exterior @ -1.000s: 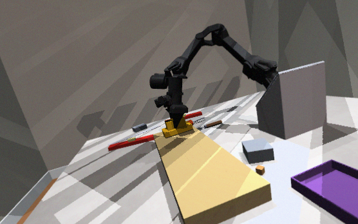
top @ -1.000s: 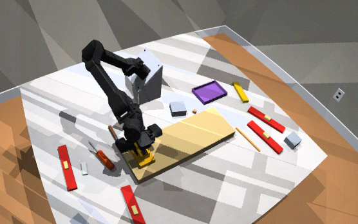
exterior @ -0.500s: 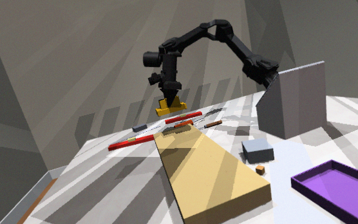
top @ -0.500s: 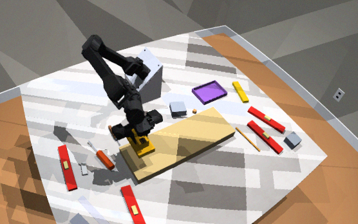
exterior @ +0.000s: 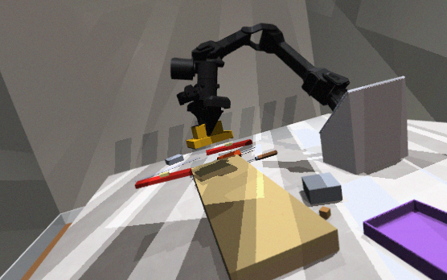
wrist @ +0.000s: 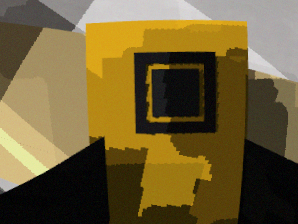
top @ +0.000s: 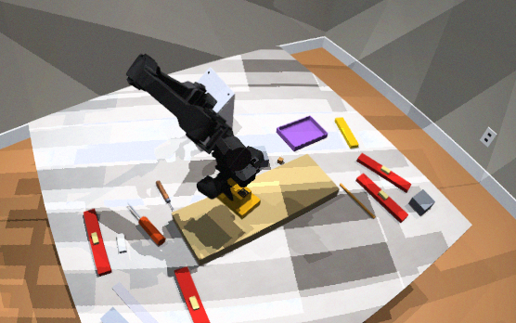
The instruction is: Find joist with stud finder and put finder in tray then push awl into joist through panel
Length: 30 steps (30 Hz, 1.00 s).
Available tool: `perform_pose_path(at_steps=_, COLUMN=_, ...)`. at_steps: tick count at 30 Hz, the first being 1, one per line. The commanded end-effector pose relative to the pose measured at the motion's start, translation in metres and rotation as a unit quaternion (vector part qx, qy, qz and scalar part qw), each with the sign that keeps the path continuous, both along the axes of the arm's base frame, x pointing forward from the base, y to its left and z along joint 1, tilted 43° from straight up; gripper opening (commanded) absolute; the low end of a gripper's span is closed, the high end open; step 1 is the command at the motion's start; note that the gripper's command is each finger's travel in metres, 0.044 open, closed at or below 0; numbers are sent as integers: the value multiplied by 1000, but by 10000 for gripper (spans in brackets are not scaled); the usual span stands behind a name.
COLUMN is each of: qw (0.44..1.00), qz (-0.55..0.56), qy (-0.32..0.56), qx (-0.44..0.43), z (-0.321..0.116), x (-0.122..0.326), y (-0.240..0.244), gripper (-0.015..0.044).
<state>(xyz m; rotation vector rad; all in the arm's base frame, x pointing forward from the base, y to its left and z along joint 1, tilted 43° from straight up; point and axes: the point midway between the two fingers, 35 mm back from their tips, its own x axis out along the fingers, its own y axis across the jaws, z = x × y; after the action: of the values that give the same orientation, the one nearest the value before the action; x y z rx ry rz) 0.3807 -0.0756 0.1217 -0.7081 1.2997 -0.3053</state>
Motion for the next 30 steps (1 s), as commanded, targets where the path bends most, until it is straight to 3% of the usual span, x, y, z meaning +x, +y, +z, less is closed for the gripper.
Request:
perform_pose_path(at_steps=1, qw=999, qz=43, qy=23, qx=12, z=-21, x=11, y=32, gripper=0)
perform_pose_path(at_steps=15, qw=975, qz=180, qy=125, qx=40, z=-107, x=9, y=142, gripper=0)
perform_pose_path(at_steps=30, qw=920, qz=308, qy=238, qx=45, z=-198, x=-43, y=243, gripper=0)
